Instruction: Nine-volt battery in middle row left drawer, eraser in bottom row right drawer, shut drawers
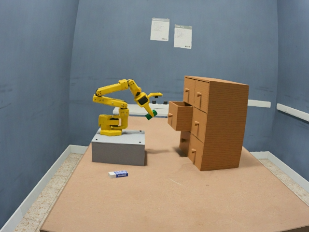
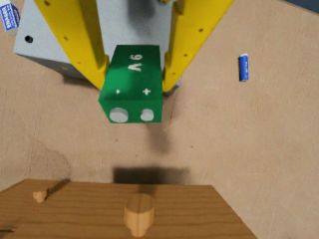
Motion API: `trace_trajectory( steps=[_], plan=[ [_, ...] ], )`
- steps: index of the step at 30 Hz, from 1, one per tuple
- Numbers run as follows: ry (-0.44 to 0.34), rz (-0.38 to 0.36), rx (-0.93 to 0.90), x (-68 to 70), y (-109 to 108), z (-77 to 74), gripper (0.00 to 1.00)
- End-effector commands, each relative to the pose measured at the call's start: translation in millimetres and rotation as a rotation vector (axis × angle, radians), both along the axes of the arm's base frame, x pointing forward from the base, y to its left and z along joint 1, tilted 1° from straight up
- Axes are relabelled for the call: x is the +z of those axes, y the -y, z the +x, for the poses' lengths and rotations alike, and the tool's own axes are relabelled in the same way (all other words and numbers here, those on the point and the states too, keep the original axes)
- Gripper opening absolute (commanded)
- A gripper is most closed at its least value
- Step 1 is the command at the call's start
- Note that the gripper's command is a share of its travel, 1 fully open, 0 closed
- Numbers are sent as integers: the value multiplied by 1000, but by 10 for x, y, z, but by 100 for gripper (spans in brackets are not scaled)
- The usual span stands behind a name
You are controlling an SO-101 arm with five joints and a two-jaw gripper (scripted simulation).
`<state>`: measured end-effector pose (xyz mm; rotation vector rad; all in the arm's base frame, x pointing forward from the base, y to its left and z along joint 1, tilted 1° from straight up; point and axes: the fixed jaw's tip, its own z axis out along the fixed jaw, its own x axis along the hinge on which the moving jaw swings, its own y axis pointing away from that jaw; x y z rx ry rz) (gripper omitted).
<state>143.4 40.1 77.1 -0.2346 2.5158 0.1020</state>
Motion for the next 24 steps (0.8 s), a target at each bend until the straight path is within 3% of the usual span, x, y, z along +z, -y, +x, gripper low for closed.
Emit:
trace_trajectory(
  steps=[1,8,13,24],
  plan=[
    [104,19,7,183,-4,19,0],
    [278,54,11,479,-1,-3,0],
    [278,54,11,479,-1,-3,0],
    [548,106,18,948,-6,8,0]
  ],
)
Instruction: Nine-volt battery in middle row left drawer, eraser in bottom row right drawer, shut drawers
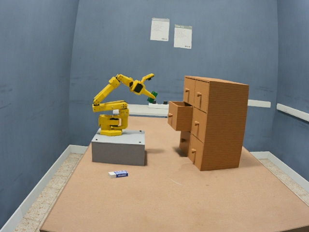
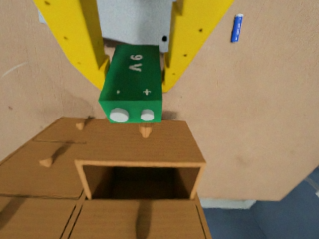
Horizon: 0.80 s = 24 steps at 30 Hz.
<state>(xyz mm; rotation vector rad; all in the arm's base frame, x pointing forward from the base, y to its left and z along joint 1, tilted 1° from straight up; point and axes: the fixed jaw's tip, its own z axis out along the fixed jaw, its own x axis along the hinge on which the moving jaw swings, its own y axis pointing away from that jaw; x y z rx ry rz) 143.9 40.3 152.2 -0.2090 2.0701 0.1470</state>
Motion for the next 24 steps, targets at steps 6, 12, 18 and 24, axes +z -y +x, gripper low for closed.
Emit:
trace_trajectory(
  steps=[6,12,18,24],
  plan=[
    [135,22,7,241,-3,-2,0],
    [138,22,4,245,-26,123,0],
    [142,21,2,236,-48,244,0],
    [142,21,1,238,-52,265,0]
  ],
)
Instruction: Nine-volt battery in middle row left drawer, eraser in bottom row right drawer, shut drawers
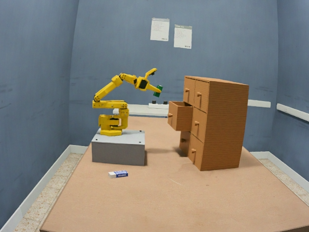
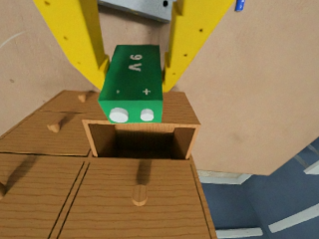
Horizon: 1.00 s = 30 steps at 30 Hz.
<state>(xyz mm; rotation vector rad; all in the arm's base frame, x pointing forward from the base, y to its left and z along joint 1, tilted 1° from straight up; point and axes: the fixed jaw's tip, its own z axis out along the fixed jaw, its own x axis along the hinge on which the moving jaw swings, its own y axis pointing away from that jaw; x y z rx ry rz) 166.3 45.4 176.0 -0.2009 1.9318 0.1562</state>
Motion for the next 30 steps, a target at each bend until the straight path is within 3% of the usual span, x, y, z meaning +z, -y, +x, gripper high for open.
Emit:
trace_trajectory(
  steps=[1,11,30],
  plan=[
    [6,-5,-2,1,-5,61,0],
    [6,-6,-6,-6,-41,266,0],
    [5,-6,-6,-6,-41,266,0]
  ],
)
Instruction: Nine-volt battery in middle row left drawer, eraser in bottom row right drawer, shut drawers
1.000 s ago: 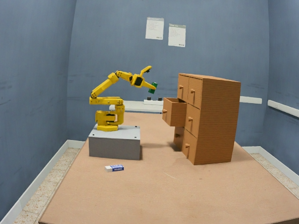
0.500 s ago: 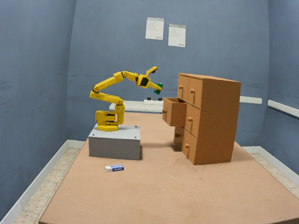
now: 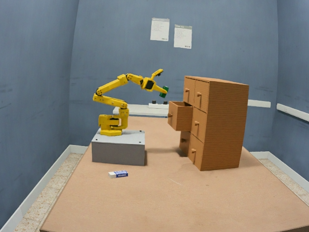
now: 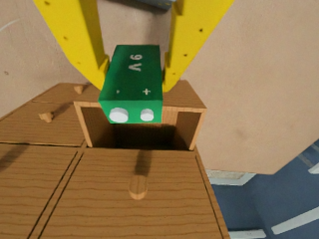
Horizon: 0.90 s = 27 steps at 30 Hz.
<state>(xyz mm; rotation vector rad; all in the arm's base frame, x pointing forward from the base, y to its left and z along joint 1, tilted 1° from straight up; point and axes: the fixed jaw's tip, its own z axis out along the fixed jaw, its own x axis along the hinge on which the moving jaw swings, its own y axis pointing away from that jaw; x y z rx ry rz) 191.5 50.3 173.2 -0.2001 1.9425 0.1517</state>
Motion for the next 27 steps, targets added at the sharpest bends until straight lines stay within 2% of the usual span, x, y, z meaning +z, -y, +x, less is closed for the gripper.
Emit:
trace_trajectory(
  steps=[1,27],
  plan=[
    [16,-2,-3,22,8,14,0],
    [16,-2,-8,41,16,29,0]
  ],
)
